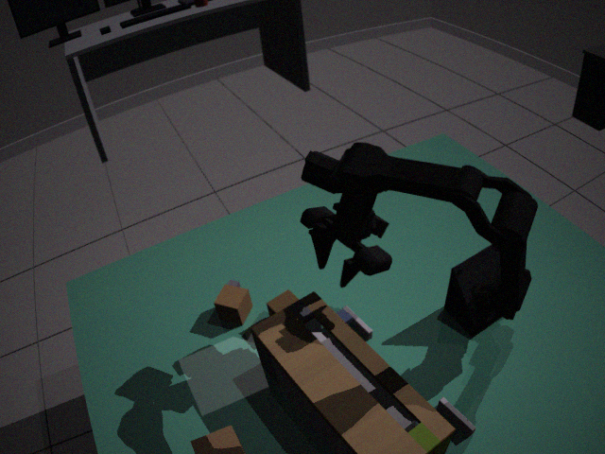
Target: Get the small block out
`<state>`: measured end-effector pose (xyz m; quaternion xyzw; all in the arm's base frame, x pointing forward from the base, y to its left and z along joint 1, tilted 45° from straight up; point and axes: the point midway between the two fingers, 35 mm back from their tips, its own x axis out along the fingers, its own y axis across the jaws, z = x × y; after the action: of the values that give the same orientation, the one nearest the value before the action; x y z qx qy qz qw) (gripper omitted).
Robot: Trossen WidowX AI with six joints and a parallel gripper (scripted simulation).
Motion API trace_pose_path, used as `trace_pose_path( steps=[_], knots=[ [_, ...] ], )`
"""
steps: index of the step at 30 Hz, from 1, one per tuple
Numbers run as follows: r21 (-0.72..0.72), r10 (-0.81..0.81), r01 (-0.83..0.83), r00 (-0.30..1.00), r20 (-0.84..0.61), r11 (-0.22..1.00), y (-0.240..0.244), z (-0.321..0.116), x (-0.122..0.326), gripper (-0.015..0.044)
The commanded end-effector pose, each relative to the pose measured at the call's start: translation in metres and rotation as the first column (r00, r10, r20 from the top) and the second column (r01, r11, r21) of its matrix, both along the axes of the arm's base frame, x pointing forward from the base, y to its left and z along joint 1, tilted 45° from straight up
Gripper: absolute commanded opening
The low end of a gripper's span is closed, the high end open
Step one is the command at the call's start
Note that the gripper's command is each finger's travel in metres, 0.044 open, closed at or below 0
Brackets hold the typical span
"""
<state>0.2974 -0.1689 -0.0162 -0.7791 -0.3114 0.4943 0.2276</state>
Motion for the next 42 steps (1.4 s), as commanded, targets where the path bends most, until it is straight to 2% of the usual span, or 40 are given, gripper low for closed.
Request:
trace_pose_path(
  steps=[1,6,13,42],
  knots=[
    [0.03,-0.043,0.044,0.998,-0.041,0.999,0.0,0.0,0.0,0.0285],
    [0.029,-0.043,0.044,0.998,-0.041,0.999,0.006,-0.007,0.0,0.0285],
    [0.032,-0.043,0.044,0.998,-0.039,0.999,0.065,-0.065,-0.011,0.0285],
    [0.032,-0.043,0.045,0.998,-0.039,0.998,0.091,-0.093,-0.012,0.0285]
  ],
)
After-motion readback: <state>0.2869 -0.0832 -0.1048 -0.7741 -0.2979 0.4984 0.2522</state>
